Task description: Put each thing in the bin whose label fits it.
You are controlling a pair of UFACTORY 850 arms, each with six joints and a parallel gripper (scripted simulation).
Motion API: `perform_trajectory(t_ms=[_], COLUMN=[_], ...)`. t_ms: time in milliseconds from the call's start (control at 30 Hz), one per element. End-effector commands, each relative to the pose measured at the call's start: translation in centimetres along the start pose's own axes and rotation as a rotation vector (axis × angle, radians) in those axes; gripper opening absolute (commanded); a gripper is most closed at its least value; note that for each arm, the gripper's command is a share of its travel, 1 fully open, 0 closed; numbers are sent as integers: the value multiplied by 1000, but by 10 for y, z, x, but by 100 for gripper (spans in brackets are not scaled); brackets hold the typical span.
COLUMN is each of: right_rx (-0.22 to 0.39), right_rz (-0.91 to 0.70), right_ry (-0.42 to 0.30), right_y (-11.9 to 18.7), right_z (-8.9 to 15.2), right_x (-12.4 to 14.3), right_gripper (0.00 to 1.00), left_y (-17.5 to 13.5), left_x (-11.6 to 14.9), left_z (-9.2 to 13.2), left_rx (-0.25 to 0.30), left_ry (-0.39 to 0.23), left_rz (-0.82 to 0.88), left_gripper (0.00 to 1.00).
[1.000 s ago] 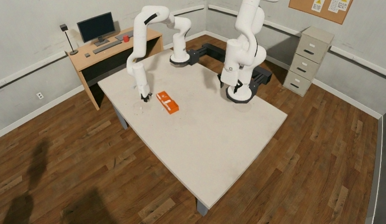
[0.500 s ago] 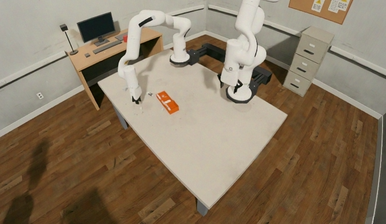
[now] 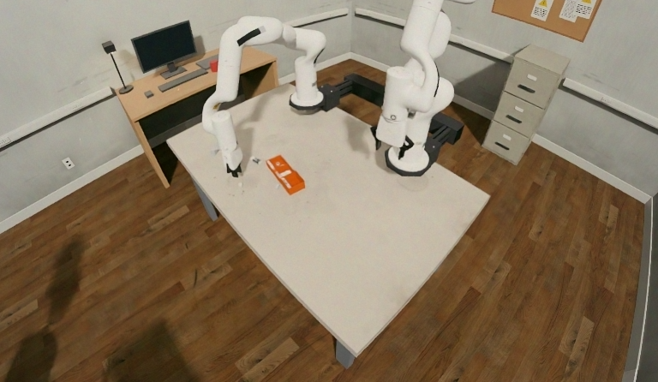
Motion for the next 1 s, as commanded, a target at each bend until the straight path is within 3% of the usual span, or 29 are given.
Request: perform_trajectory(t_ms=[0,967], right_rx=[-2,-2], right_rz=[0,0], right_ry=[1,1], right_y=[-1,0], right_z=[1,-3], right_x=[0,1], right_gripper=[32,32], left_y=[0,0], left_x=[1,1], left_z=[0,0], left_rx=[0,0], left_ry=[-1,-1], left_rz=[0,0], left_gripper=[100,100])
Point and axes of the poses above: on each arm, the point where the finger pads meet when closed, its own z axis back along the fingers, its own y axis across the jaws, x = y × z, the point moved 6 cm from there along z, back along the fingers, and after that the axes turned 11 degrees about z, right-handed, at the moved point
